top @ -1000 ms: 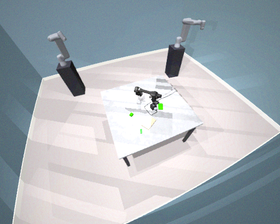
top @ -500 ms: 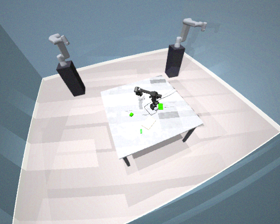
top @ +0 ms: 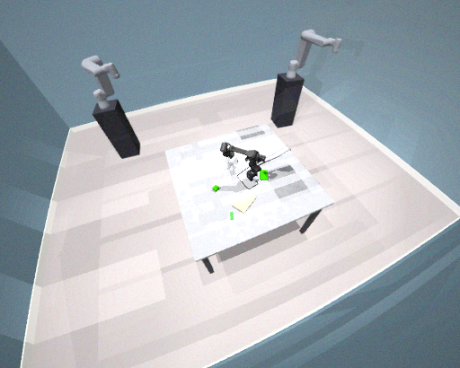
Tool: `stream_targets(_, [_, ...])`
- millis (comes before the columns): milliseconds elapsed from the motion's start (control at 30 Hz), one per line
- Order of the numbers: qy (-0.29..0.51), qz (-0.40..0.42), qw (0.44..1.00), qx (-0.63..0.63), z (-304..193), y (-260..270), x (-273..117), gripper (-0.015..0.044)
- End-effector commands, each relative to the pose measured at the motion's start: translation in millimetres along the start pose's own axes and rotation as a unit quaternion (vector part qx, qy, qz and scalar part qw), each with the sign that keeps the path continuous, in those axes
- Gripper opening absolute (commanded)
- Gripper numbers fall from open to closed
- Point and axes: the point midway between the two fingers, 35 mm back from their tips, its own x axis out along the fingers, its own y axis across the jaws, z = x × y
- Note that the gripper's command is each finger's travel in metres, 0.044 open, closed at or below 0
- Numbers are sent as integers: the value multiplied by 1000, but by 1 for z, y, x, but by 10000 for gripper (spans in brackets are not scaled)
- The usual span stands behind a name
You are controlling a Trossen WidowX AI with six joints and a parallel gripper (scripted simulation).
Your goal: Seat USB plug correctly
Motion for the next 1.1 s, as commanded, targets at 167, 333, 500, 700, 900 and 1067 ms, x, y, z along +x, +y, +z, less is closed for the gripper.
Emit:
stream_targets(167, [1, -2, 1000, -1, 0, -1, 1, 0])
stream_targets(333, [2, -2, 1000, -1, 0, -1, 2, 0])
stream_targets(500, [2, -2, 1000, -1, 0, -1, 2, 0])
stream_targets(700, [2, -2, 1000, -1, 0, -1, 3, 0])
stream_targets(900, [2, -2, 1000, -1, 0, -1, 4, 0])
stream_targets(1067, [2, -2, 1000, -1, 0, -1, 4, 0])
